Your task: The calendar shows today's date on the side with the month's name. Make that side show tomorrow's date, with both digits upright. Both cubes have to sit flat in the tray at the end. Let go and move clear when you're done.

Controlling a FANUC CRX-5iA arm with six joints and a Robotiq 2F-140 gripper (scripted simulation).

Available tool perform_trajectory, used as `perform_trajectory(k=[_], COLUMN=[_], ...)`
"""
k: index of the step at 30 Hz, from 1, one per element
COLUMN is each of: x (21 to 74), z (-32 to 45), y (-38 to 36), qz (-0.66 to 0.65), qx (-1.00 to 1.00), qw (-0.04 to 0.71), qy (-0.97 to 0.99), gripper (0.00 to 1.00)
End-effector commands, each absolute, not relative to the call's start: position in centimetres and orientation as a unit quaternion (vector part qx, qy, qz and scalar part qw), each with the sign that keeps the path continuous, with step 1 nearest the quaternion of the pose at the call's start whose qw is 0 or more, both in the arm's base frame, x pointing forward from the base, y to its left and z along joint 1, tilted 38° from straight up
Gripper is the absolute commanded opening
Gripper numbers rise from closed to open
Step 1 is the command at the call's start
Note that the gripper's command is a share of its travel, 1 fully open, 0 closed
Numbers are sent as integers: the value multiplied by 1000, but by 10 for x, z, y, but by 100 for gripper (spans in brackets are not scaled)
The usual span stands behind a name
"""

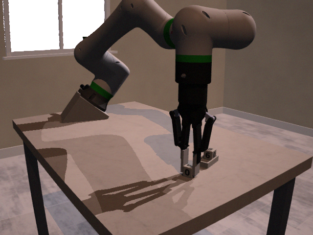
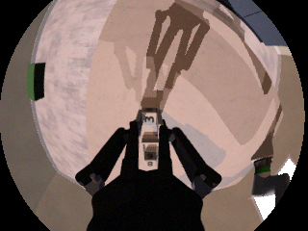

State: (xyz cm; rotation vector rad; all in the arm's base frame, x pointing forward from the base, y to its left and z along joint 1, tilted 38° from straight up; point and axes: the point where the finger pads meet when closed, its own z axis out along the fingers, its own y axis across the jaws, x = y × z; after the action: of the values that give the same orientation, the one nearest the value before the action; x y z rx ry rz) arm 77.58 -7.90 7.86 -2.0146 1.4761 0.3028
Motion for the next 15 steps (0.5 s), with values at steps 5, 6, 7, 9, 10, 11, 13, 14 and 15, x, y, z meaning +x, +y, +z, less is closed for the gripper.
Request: perform_trajectory(k=[5, 6, 7, 9, 10, 11, 13, 14, 15], x=[776, 776, 776, 776, 776, 775, 774, 773, 772], z=[79, 79, 79, 79, 79, 80, 86, 90, 95], y=[-79, -79, -79, -79, -80, -81, -85, -88, -91], qz=[114, 114, 114, 114, 114, 114, 114, 114, 114], qx=[-762, -762, -762, -762, -762, -762, -762, -762, -762], qw=[308, 308, 308, 308, 308, 308, 308, 308, 308], qy=[558, 558, 558, 558, 558, 558, 558, 558, 558], gripper=[24, 24, 24, 24, 24, 24, 24, 24, 24])
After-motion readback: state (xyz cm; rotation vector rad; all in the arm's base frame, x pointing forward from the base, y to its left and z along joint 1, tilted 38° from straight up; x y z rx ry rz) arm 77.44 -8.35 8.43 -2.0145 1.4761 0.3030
